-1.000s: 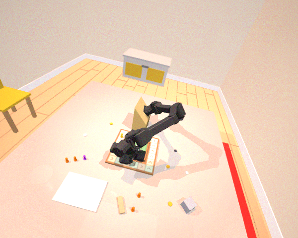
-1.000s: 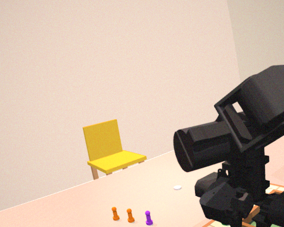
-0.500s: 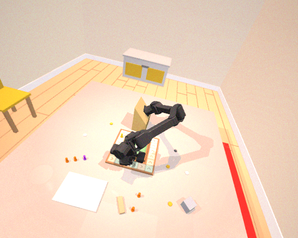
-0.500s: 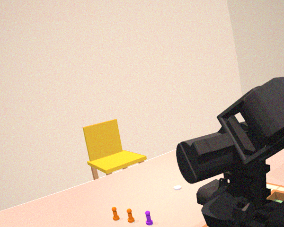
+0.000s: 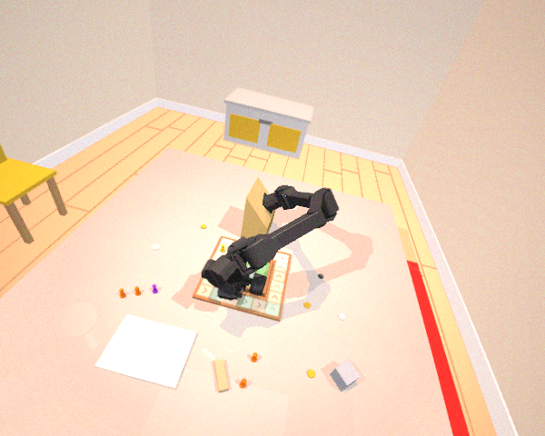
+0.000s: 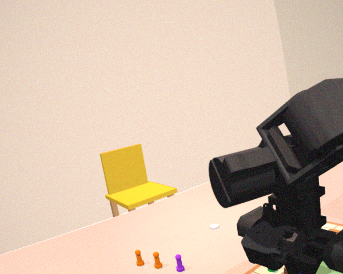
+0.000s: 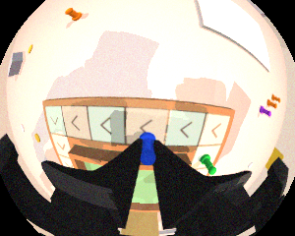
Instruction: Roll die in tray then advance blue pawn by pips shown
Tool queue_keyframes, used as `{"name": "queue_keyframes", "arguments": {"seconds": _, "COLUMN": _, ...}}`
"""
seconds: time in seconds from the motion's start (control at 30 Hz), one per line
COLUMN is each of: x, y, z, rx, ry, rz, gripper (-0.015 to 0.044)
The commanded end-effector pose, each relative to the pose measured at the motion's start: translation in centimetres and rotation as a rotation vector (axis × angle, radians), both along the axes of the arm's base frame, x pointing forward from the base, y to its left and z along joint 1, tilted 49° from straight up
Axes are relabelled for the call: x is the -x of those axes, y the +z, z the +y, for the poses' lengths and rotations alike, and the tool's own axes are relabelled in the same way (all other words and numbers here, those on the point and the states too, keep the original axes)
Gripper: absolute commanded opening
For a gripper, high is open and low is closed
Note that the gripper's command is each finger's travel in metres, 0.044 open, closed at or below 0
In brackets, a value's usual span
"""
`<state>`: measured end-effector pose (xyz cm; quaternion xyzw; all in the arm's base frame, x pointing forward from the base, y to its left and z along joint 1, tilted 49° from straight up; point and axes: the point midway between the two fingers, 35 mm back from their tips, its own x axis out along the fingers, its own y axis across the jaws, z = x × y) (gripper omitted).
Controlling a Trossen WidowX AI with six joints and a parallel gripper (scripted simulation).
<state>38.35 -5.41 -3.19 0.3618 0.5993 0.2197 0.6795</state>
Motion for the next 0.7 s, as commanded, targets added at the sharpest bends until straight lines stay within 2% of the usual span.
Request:
{"name": "queue_keyframes", "arguments": {"seconds": 0.0, "x": 0.0, "y": 1.6, "z": -2.3, "rx": 0.013, "ry": -0.008, "rz": -0.015, "gripper": 0.0}}
{"name": "queue_keyframes", "arguments": {"seconds": 0.4, "x": 2.3, "y": 7.1, "z": -7.9, "rx": 0.009, "ry": -0.006, "rz": -0.015, "gripper": 0.0}}
{"name": "queue_keyframes", "arguments": {"seconds": 0.67, "x": 1.4, "y": 6.7, "z": -5.5, "rx": 0.013, "ry": -0.007, "rz": -0.014, "gripper": 0.0}}
